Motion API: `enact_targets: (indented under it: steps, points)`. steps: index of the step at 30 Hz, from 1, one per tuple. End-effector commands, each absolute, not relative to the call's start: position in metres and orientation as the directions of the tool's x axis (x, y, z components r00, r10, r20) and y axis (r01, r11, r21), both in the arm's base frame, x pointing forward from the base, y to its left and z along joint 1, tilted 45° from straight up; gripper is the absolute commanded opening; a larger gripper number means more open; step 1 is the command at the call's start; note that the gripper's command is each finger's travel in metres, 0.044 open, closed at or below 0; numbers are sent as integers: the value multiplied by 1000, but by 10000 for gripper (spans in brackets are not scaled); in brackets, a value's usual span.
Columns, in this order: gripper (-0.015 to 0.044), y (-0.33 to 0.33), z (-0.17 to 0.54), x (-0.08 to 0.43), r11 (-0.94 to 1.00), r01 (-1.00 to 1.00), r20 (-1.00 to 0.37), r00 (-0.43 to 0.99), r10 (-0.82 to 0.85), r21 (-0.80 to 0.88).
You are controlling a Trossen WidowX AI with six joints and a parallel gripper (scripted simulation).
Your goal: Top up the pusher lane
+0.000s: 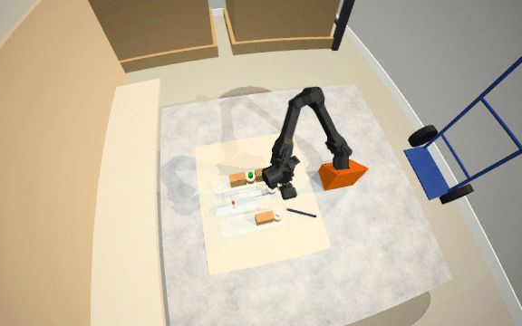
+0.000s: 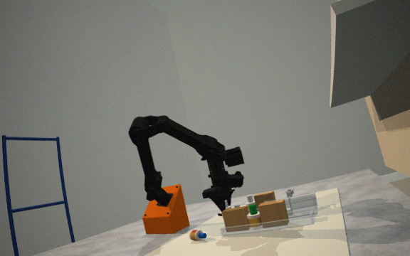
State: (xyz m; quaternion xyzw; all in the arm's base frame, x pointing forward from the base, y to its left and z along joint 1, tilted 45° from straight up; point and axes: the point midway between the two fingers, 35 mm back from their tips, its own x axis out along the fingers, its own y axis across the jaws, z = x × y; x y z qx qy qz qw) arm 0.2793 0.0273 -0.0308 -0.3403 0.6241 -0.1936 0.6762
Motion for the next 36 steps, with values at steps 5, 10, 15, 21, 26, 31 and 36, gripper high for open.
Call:
enact_targets:
  steps: [5, 10, 15, 21, 26, 31, 36]
  points:
    - [0, 26, -32, 282, 690, -167, -710, 148, -689, -704]
    - [0, 27, -32, 284, 690, -167, -710, 148, -689, -704]
    - [0, 27, -32, 286, 690, -166, -710, 148, -689, -704]
    - [0, 27, -32, 289, 690, -166, -710, 148, -689, -704]
    - [0, 28, -32, 290, 690, -166, -710, 148, -689, -704]
    - [0, 28, -32, 292, 690, -166, -710, 148, -688, -704]
    - [0, 29, -33, 294, 690, -166, -710, 148, -688, -704]
